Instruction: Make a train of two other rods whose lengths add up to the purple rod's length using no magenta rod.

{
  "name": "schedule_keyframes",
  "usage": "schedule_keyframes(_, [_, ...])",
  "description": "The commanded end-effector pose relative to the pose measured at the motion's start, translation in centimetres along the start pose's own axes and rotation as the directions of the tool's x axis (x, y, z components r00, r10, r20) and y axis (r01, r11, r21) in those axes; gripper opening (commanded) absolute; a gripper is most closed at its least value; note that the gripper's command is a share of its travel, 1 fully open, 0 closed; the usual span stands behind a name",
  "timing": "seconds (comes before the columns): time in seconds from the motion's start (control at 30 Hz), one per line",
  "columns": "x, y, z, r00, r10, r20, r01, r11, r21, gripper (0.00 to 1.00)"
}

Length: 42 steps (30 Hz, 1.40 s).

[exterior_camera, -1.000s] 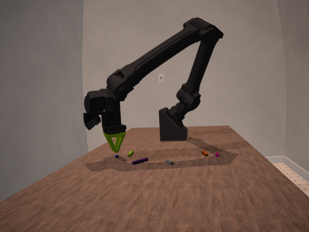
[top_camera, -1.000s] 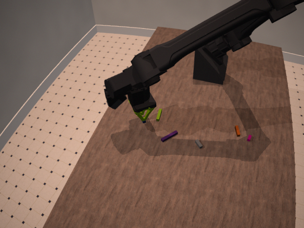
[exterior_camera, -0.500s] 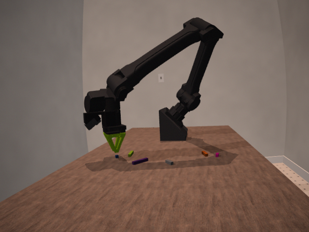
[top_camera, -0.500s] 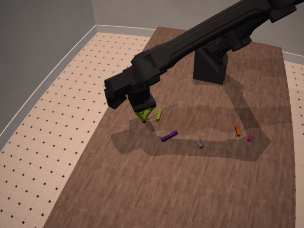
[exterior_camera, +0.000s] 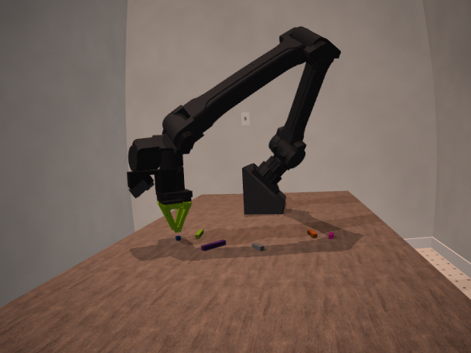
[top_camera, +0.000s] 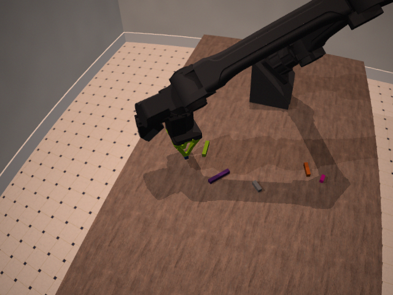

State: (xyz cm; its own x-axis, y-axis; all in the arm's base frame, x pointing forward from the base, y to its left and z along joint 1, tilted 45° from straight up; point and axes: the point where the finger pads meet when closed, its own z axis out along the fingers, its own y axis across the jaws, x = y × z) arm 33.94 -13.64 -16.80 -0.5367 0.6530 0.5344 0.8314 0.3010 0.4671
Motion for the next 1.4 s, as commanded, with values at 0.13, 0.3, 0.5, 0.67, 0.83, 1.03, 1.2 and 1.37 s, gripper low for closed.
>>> schedule_keyframes(0.13, [0.5,0.5,0.4,1.000,-0.010,0.005,0.010,1.000,0.005,0.24])
schedule_keyframes(0.3, [0.7,0.8,0.0,1.000,-0.020,0.016,0.020,1.000,0.003,0.24])
schedule_keyframes(0.5, [0.8,0.6,0.2,1.000,-0.014,0.009,0.014,1.000,0.004,0.24])
schedule_keyframes(0.67, [0.8,0.6,0.2,1.000,-0.014,0.009,0.014,1.000,0.004,0.24])
schedule_keyframes(0.83, [0.8,0.6,0.2,1.000,-0.014,0.009,0.014,1.000,0.004,0.24])
schedule_keyframes(1.03, [0.8,0.6,0.2,1.000,-0.014,0.009,0.014,1.000,0.004,0.24])
schedule_keyframes(1.2, [0.8,0.6,0.2,1.000,-0.014,0.009,0.014,1.000,0.004,0.24])
schedule_keyframes(1.37, [0.8,0.6,0.2,1.000,-0.014,0.009,0.014,1.000,0.004,0.24])
